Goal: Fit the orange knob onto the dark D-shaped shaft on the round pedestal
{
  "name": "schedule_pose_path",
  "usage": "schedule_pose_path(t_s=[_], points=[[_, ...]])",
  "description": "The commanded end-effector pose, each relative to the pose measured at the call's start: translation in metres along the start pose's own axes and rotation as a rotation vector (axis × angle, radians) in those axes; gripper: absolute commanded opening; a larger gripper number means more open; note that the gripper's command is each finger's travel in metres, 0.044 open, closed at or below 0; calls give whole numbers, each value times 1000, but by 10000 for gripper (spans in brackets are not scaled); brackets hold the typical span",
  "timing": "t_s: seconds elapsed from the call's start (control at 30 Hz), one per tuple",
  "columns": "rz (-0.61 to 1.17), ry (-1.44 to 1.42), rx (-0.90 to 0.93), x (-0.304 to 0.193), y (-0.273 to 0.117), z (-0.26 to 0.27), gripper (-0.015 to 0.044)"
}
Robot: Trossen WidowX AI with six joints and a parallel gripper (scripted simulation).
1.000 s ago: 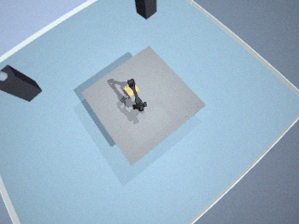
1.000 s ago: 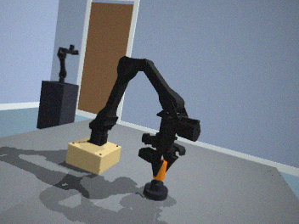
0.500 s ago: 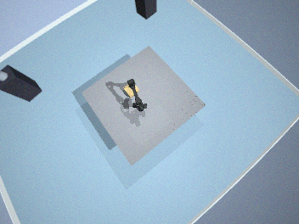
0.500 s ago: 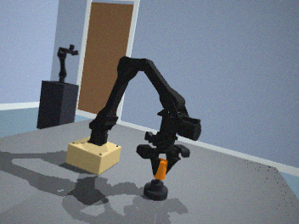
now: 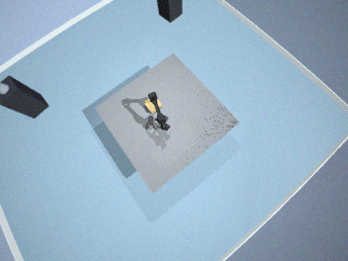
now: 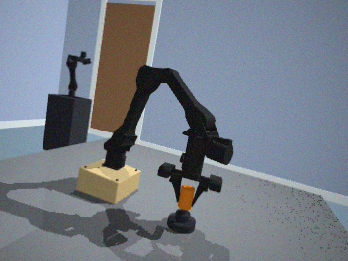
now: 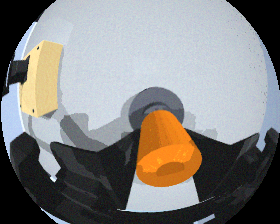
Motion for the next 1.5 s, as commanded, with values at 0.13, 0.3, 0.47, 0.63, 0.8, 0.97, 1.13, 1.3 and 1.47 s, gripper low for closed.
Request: schedule_pose_path(t_s=[0.13, 0.3, 0.47, 0.63, 0.8, 0.97, 1.13, 1.3, 1.47], points=[[-1, 902, -9, -2, 0, 0, 0], [-2, 1251, -9, -2, -2, -1, 0], [-4, 1521, -9, -2, -4, -3, 0], [-5, 1758, -9, -2, -5, -3, 0], [-6, 1913, -8, -1, -5, -3, 0], [-6, 1913, -8, 0, -5, -2, 0], [-6, 1913, -8, 1, -4, 0, 0], [-6, 1913, -8, 1, -4, 1, 0], [-6, 1913, -8, 0, -4, 0, 0]])
Point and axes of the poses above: the point midway between the two fingers, 35 mm back from their tips, its own y axis out along the fingers, its own z axis across the jaws, x = y × z, the point moved 7 cm from there along -y, back along the fingers, and after that the axes turned 13 degrees about y, right-handed, at the moved point
